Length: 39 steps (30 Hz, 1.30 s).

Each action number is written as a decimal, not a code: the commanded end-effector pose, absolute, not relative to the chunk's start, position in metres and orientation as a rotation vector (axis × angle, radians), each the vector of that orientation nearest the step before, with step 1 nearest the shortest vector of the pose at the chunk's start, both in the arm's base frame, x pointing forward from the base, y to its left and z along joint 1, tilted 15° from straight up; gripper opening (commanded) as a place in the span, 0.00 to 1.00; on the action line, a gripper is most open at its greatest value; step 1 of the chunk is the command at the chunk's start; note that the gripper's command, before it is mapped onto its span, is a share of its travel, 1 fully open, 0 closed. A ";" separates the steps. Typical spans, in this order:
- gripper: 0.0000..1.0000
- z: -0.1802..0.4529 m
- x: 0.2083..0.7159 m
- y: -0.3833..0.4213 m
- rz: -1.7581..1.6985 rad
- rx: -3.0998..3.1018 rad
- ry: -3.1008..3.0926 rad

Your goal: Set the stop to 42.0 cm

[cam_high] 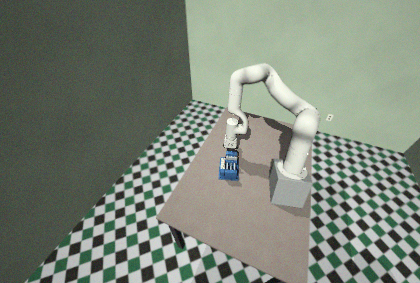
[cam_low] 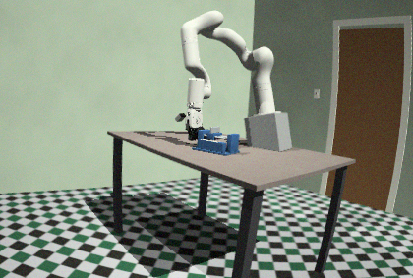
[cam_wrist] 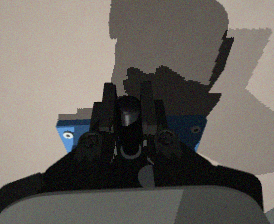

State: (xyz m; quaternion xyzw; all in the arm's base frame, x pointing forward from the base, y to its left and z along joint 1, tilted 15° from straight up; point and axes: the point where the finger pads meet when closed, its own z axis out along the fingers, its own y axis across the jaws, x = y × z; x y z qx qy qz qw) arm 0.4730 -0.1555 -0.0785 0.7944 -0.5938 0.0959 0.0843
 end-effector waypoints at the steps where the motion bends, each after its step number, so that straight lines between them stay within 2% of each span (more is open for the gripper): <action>1: 0.06 -0.080 0.469 -0.158 0.291 2.372 -1.772; 13: 0.06 -0.080 0.452 -0.162 0.291 2.372 -1.773; 21: 0.06 -0.059 0.433 -0.162 0.291 2.372 -1.772; 39: 0.06 -0.035 0.441 -0.153 0.291 2.372 -1.772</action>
